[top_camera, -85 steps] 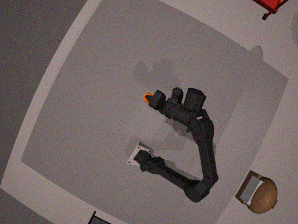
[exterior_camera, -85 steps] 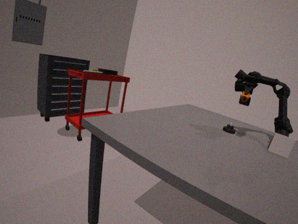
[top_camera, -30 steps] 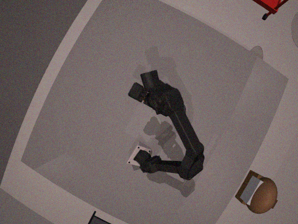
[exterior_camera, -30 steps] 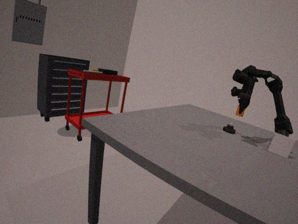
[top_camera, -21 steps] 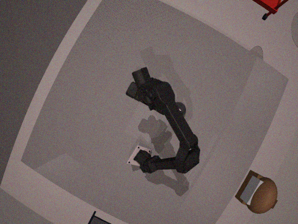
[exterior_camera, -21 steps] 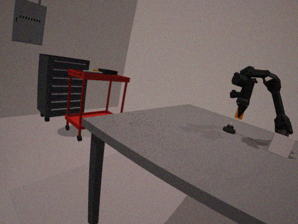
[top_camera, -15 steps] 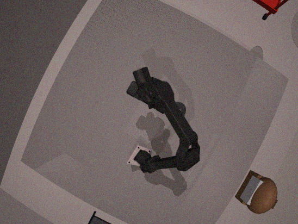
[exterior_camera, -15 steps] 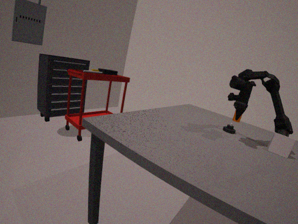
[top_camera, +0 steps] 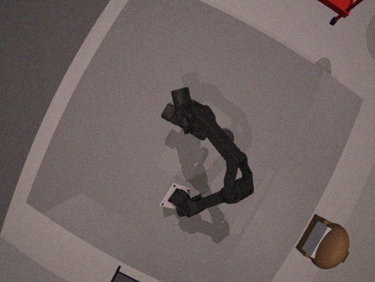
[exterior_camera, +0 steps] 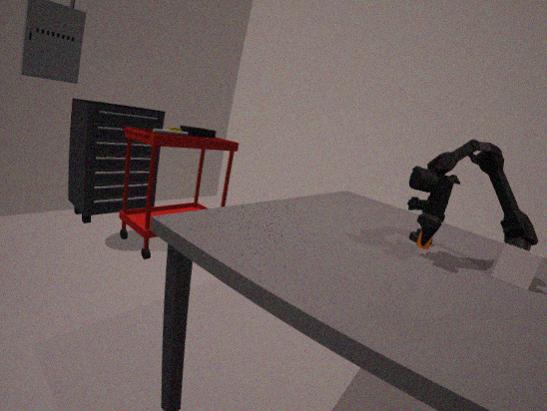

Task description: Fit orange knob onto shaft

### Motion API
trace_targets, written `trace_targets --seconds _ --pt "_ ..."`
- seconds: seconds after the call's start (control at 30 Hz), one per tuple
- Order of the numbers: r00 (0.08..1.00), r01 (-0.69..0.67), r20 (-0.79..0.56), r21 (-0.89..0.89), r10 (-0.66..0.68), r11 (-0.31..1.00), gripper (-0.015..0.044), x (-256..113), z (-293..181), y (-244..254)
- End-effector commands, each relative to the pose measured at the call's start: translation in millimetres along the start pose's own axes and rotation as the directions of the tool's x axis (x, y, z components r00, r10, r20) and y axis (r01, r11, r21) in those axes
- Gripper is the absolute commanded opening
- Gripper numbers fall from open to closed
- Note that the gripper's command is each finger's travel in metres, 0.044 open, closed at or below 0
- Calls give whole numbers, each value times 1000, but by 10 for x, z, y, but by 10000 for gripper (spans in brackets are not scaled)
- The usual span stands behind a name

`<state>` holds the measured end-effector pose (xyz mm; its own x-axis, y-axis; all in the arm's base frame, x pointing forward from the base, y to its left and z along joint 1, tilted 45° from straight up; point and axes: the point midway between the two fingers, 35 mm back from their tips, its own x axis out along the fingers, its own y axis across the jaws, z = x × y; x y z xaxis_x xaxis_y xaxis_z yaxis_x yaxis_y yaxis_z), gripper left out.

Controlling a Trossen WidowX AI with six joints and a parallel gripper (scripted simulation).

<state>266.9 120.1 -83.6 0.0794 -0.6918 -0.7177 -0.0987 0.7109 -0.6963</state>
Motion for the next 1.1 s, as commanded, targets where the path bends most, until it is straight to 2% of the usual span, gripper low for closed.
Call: trace_targets --seconds 0.0,0.3,0.6,1.07 --pt "1000 11 3 -3 -11 1000 0 264 0 -2" --pt "1000 12 3 -3 -12 1000 0 302 -26 -15" --pt "1000 11 -4 1 -11 1000 236 288 -22 -13" --pt "1000 11 -4 1 -11 1000 240 288 -22 -13"
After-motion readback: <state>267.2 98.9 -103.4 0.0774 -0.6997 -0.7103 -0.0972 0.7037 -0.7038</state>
